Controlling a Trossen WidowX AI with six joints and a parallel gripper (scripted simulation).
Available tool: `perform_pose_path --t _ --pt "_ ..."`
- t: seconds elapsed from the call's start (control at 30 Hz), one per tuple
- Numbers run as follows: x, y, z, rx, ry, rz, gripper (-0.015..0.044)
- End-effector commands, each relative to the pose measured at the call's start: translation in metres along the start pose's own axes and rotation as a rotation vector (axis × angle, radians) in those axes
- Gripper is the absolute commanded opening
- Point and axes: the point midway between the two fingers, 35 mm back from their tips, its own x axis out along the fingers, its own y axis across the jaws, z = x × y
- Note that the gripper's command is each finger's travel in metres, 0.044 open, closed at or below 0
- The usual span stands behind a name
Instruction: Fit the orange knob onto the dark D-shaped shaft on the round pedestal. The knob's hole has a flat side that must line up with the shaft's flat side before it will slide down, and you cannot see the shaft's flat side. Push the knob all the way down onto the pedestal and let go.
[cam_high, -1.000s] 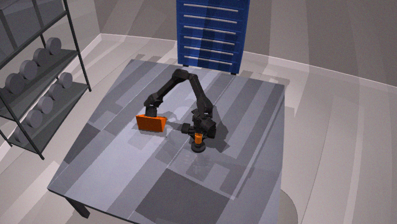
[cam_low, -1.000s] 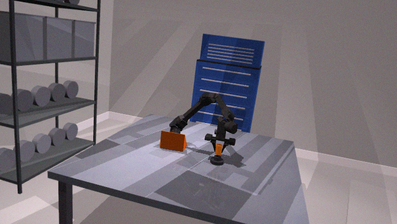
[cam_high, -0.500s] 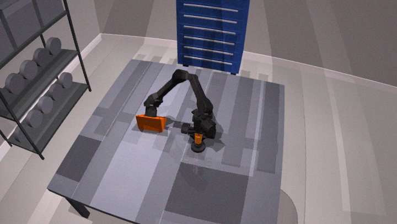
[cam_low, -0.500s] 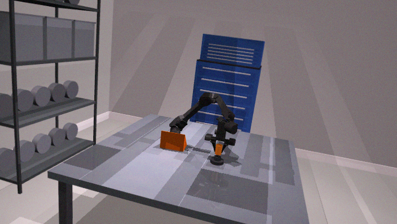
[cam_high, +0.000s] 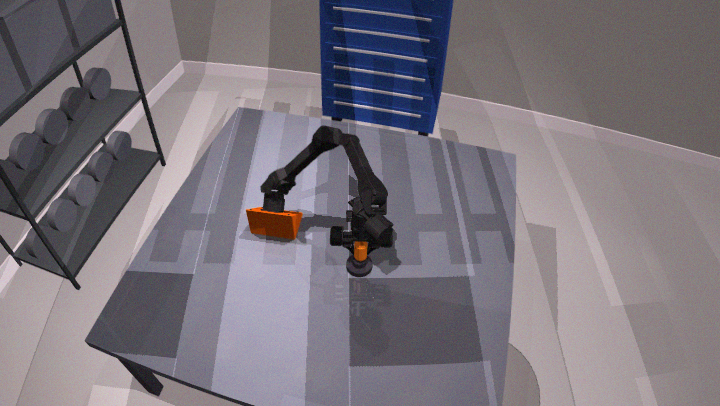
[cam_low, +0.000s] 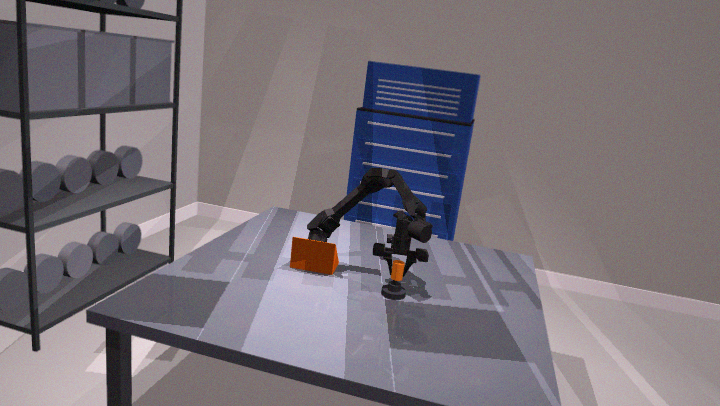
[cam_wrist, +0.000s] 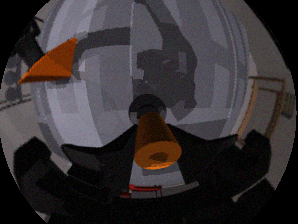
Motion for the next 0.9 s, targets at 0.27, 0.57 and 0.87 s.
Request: perform_pose_path --t 0.27,0.57,0.87 --pt "0.0017 -0.0010 -0.0008 -0.020 0.005 -0.005 0.0000" --pt "0.0014 0.0023 0.0005 -0.020 0.005 -0.005 0.0000" --pt "0.0032 0.0049 0.0027 -0.020 0.004 -0.005 0.0000"
